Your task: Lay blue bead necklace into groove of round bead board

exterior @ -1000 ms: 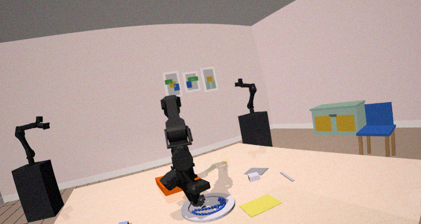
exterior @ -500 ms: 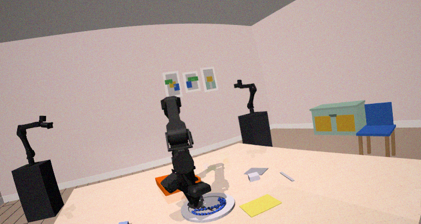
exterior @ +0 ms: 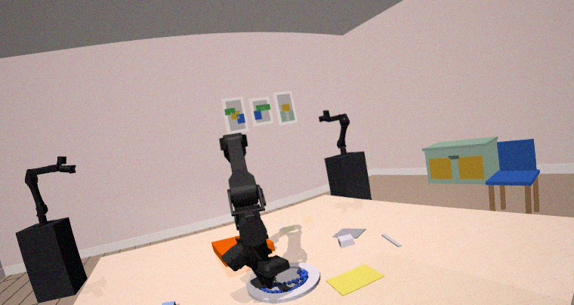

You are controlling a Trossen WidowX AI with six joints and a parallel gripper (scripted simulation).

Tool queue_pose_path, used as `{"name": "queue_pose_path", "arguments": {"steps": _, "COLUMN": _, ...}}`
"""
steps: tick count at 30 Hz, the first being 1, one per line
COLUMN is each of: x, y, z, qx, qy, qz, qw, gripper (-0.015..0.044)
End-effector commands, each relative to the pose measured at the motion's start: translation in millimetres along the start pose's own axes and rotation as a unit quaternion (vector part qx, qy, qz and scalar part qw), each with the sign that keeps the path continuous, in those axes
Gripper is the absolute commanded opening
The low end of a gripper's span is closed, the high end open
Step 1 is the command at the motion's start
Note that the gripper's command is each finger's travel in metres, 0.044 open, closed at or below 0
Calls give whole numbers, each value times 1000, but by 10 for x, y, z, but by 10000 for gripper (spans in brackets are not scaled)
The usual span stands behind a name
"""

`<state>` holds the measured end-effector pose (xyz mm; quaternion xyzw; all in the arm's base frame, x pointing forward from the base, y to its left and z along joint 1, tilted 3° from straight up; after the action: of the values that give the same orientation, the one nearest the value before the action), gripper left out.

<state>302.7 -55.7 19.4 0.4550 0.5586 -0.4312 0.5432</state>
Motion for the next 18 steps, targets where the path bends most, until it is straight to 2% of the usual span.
{"name": "queue_pose_path", "arguments": {"steps": 1, "x": 42, "y": -10, "z": -4, "qx": 3, "qy": 2, "qz": -4, "qw": 1000, "gripper": 120}}
{"name": "queue_pose_path", "arguments": {"steps": 3, "x": 42, "y": -10, "z": -4, "qx": 3, "qy": 2, "qz": -4, "qw": 1000, "gripper": 120}}
{"name": "queue_pose_path", "arguments": {"steps": 8, "x": 15, "y": -5, "z": -2, "qx": 0, "qy": 1, "qz": -1, "qw": 1000, "gripper": 0}}
{"name": "queue_pose_path", "arguments": {"steps": 18, "x": 15, "y": -5, "z": -2, "qx": 0, "qy": 1, "qz": -1, "qw": 1000, "gripper": 0}}
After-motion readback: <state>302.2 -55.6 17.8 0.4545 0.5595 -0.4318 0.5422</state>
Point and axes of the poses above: the point midway between the two fingers, 35 mm back from their tips, its own x axis out along the fingers, its own y axis across the jaws, z = x × y, the point moved 1 cm from there along -x, back along the fingers, and after that the axes turned 2 degrees about -x, right-handed, at the moved point
